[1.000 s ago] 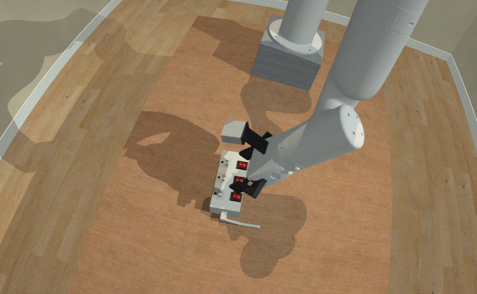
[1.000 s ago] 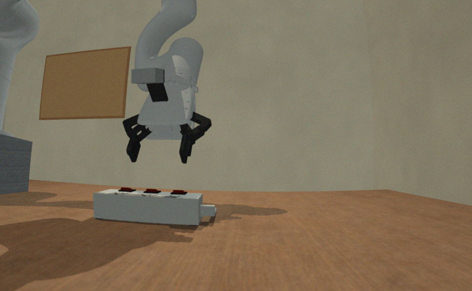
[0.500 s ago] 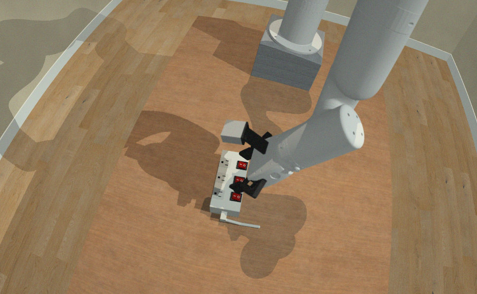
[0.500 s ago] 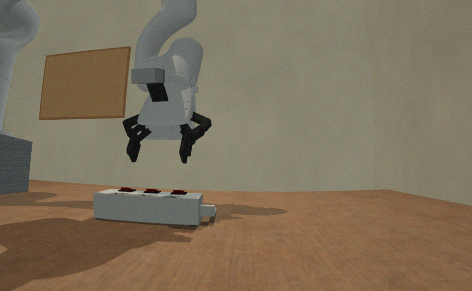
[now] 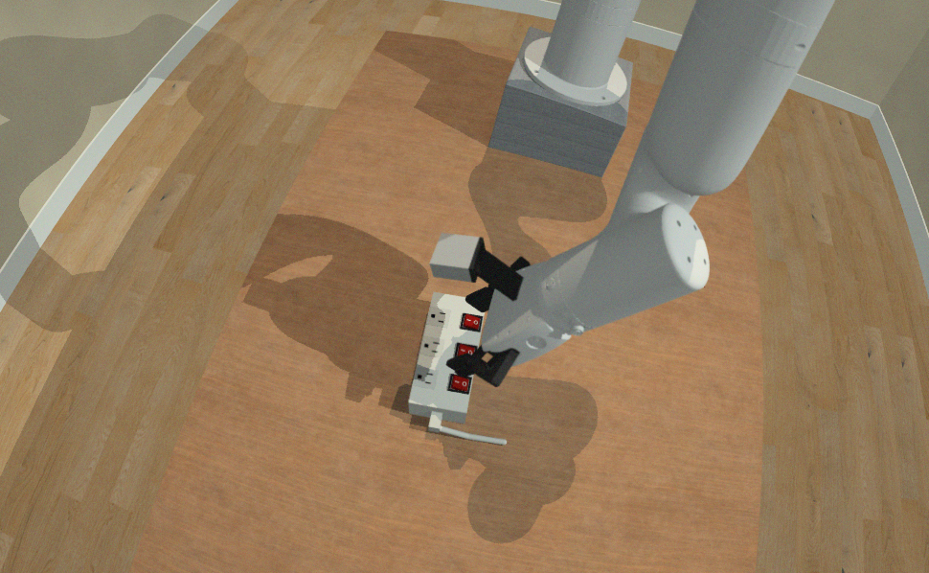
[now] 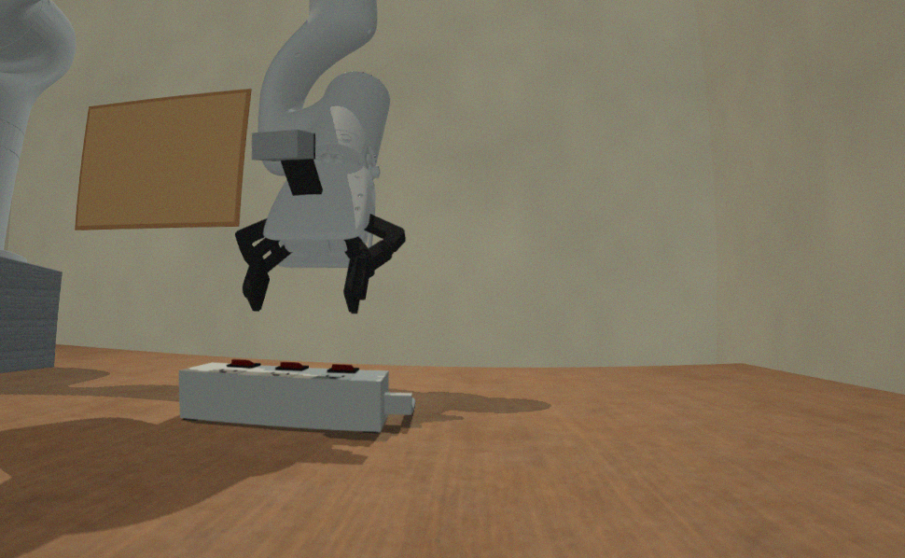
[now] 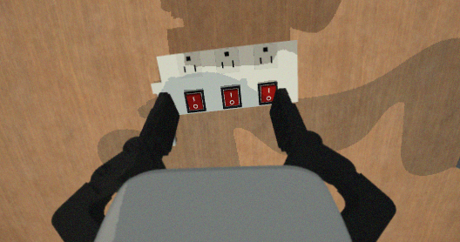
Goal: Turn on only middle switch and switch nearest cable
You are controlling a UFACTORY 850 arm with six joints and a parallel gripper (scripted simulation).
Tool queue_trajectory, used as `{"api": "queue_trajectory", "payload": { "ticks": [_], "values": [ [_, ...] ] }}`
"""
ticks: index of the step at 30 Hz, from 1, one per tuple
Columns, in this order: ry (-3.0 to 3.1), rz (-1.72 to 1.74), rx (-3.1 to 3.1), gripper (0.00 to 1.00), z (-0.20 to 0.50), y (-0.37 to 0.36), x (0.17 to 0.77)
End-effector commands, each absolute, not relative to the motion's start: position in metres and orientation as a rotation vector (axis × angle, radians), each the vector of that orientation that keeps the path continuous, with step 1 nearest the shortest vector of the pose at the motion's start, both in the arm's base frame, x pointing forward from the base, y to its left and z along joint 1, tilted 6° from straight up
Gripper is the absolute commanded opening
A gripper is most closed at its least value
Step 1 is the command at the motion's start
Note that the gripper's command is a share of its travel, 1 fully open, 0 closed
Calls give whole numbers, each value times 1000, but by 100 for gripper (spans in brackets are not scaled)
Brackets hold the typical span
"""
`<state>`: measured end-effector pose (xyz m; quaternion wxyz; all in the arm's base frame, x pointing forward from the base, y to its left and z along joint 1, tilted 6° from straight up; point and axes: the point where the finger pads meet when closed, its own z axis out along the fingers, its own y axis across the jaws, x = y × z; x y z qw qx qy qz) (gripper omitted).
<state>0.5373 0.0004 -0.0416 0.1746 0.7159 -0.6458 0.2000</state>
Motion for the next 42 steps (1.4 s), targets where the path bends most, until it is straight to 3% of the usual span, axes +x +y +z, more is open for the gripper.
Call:
{"api": "queue_trajectory", "payload": {
  "ticks": [1, 12, 42],
  "values": [
    [-1831, 569, 2029, 100, -41, 0, 538],
    [-1898, 537, 1977, 100, -39, -2, 533],
    [-2718, 113, 1095, 100, -7, 2, 502]
  ]
}}
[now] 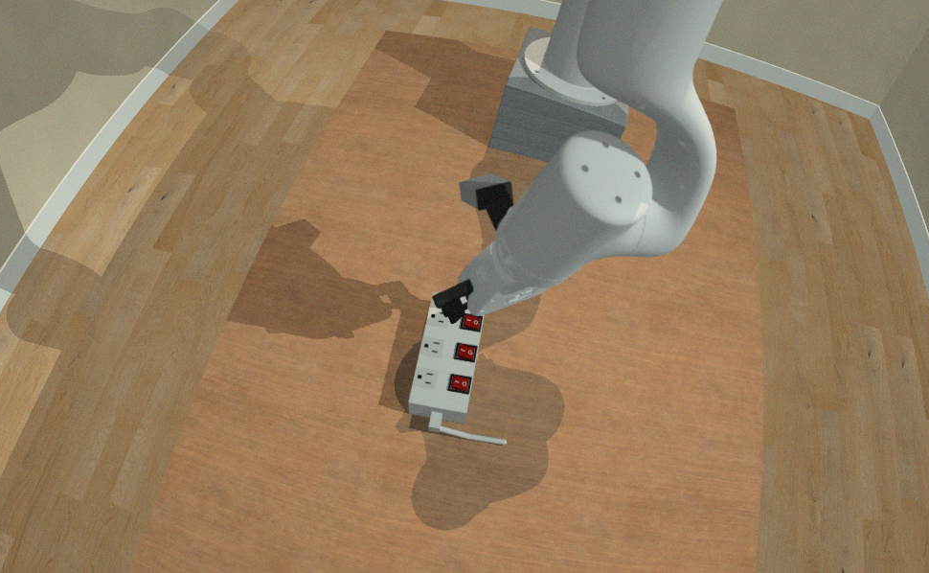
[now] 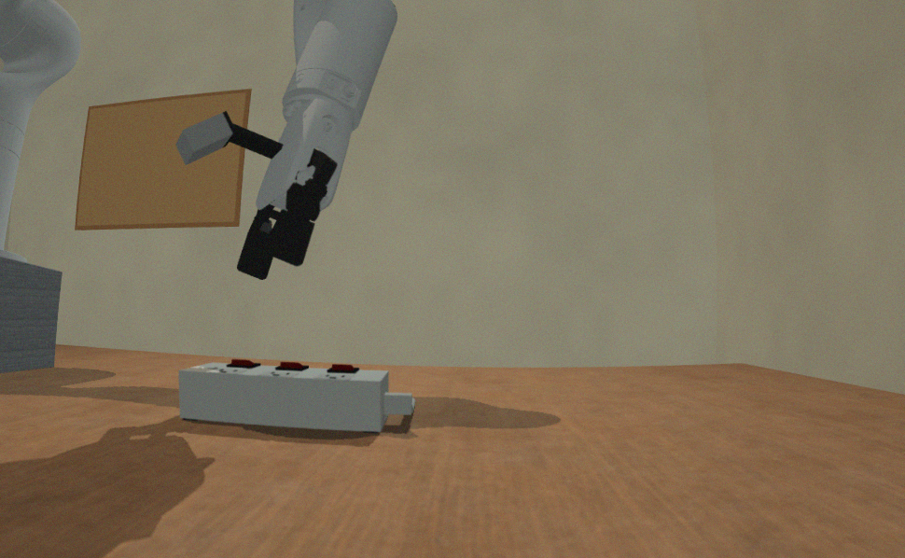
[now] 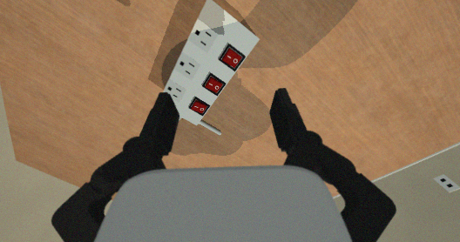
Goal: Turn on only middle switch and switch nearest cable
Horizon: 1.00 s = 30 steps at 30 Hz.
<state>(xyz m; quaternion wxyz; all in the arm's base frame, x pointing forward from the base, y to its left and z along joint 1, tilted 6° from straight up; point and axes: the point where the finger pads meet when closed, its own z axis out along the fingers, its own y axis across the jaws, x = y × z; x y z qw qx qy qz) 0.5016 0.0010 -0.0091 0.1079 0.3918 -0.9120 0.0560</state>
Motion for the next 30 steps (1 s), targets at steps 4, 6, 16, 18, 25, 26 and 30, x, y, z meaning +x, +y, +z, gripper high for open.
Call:
{"api": "queue_trajectory", "payload": {
  "ticks": [4, 6, 16, 18, 25, 26, 30],
  "values": [
    [-2841, 40, 894, 100, 2, 4, 507],
    [-2895, 7, 795, 100, 6, 5, 511],
    [-3047, -95, 453, 100, 21, 3, 527],
    [-3071, -112, 387, 100, 25, 2, 530],
    [-3129, -159, 200, 100, 33, -2, 541],
    [-3130, -160, 196, 100, 34, -2, 541],
    [-3131, -160, 196, 100, 34, -2, 541]
  ]
}}
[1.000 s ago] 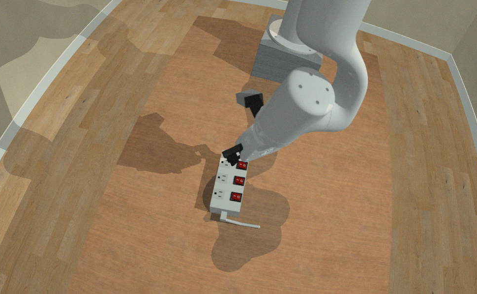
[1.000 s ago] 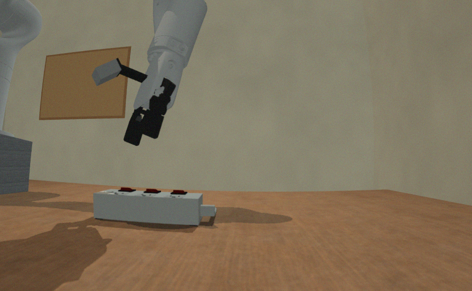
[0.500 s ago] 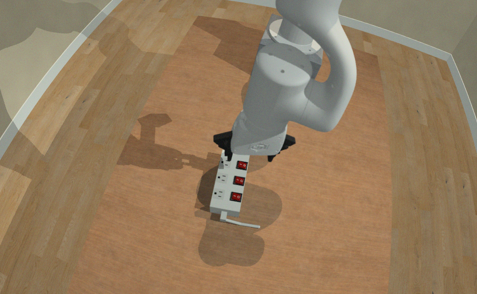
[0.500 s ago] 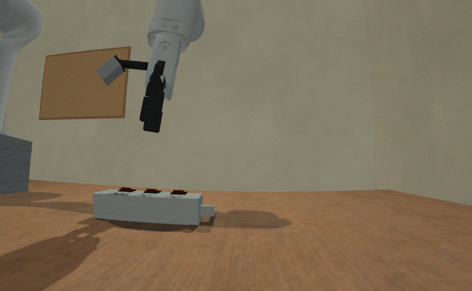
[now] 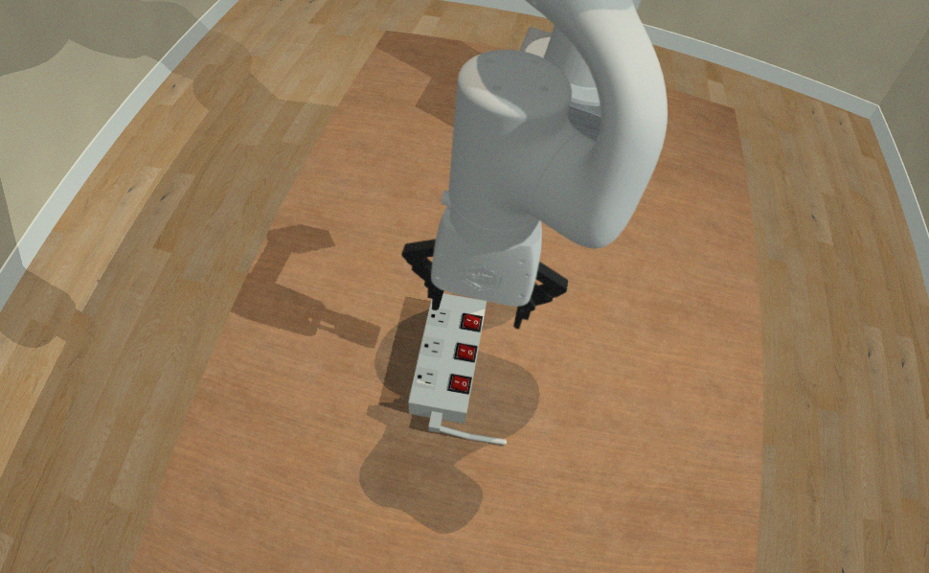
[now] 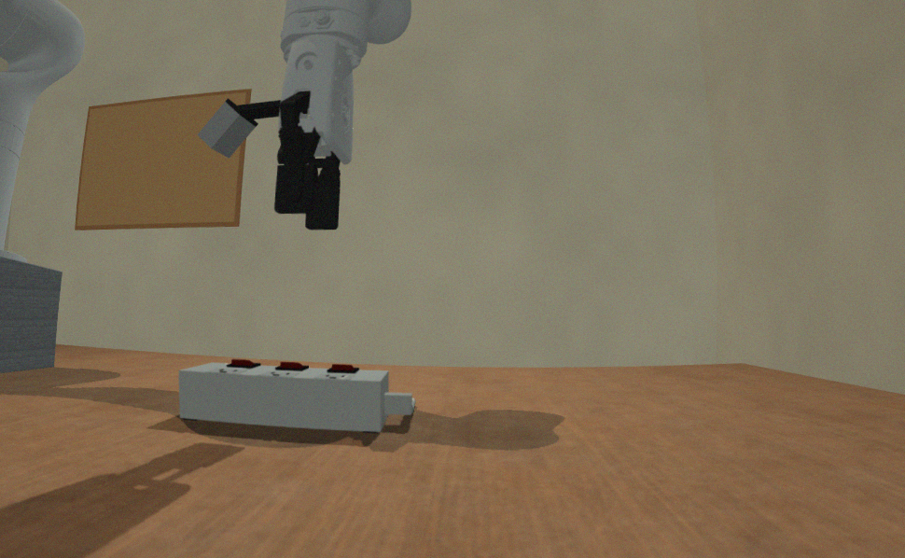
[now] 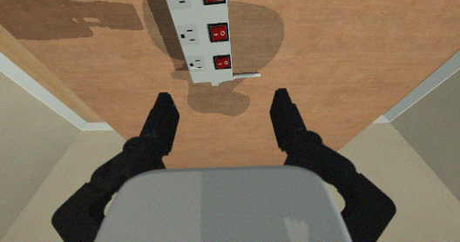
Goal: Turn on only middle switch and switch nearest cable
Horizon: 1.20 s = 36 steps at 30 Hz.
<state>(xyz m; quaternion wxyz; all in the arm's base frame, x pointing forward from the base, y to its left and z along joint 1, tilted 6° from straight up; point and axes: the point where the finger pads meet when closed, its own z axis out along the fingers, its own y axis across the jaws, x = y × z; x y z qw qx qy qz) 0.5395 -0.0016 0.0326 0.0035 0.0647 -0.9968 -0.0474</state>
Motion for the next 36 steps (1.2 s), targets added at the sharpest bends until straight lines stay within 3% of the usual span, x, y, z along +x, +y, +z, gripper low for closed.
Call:
{"api": "queue_trajectory", "payload": {
  "ticks": [1, 23, 36],
  "values": [
    [-3131, -160, 196, 100, 34, -2, 541],
    [-3132, -160, 128, 100, 33, -2, 541],
    [-3038, -153, -662, 100, 22, -2, 548]
  ]
}}
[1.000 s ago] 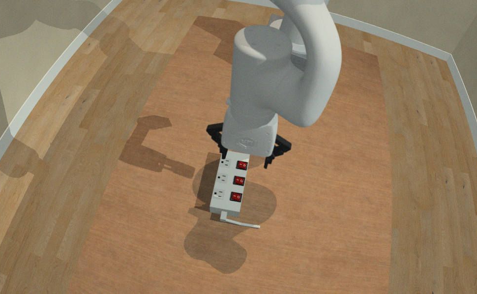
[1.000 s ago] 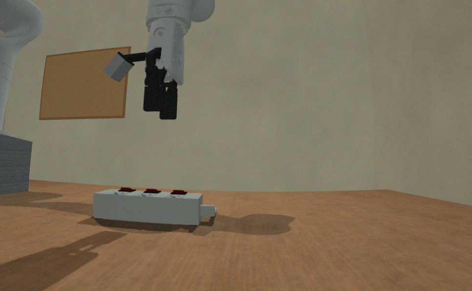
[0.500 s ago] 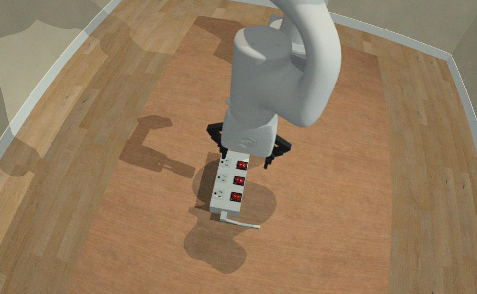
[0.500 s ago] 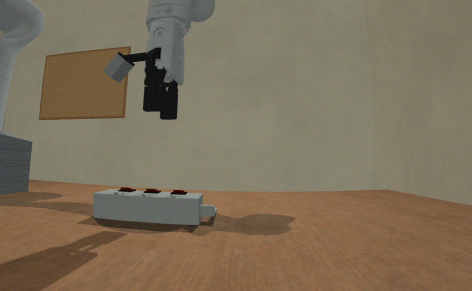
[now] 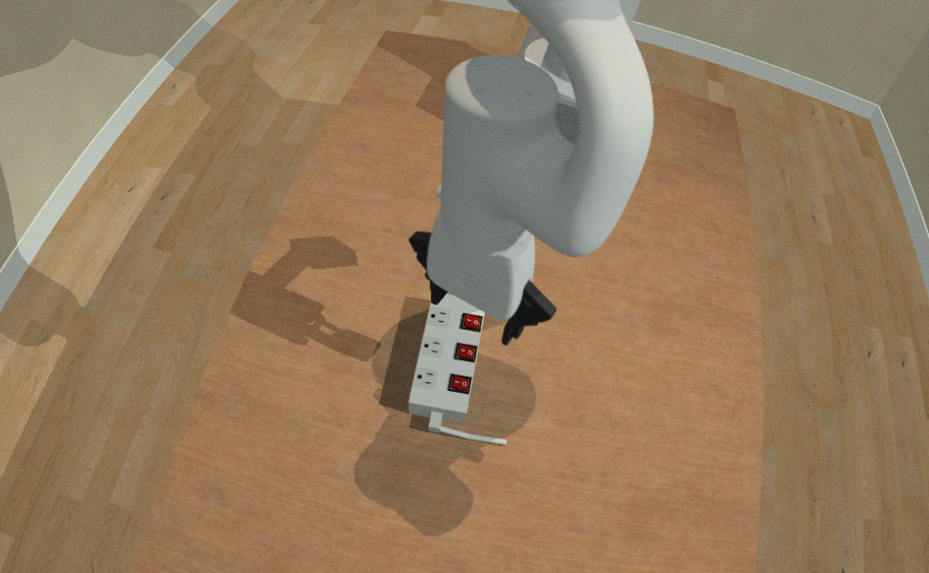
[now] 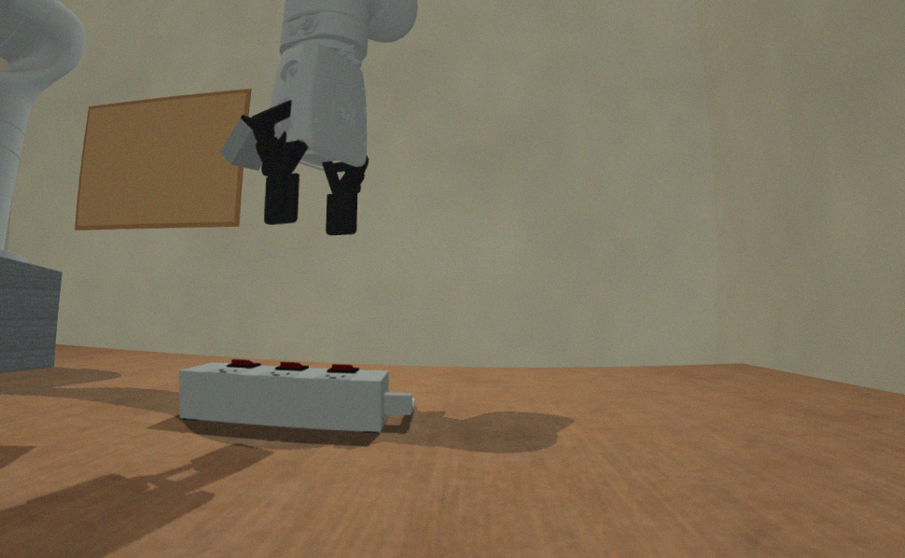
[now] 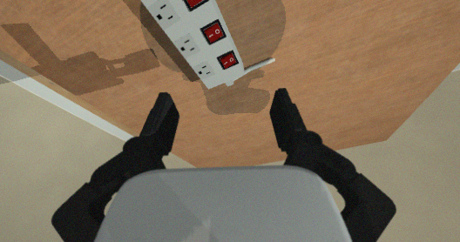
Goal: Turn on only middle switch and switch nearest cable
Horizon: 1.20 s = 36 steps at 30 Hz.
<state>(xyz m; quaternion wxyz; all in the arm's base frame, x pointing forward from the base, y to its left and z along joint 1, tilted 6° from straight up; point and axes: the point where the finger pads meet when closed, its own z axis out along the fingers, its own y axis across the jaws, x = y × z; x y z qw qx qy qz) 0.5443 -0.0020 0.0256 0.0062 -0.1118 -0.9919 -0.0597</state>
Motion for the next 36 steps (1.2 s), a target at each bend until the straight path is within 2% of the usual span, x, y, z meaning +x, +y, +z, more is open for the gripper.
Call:
{"api": "queue_trajectory", "payload": {
  "ticks": [1, 17, 19, 27, 36],
  "values": [
    [-3038, -153, -662, 100, 22, -2, 548],
    [-2465, -177, -1845, 100, -3, -3, 561],
    [-2465, -177, -1845, 100, -3, -3, 561],
    [-1911, -182, -2393, 100, -17, -4, 568],
    [-1412, -176, -2704, 100, -27, -4, 572]
  ]
}}
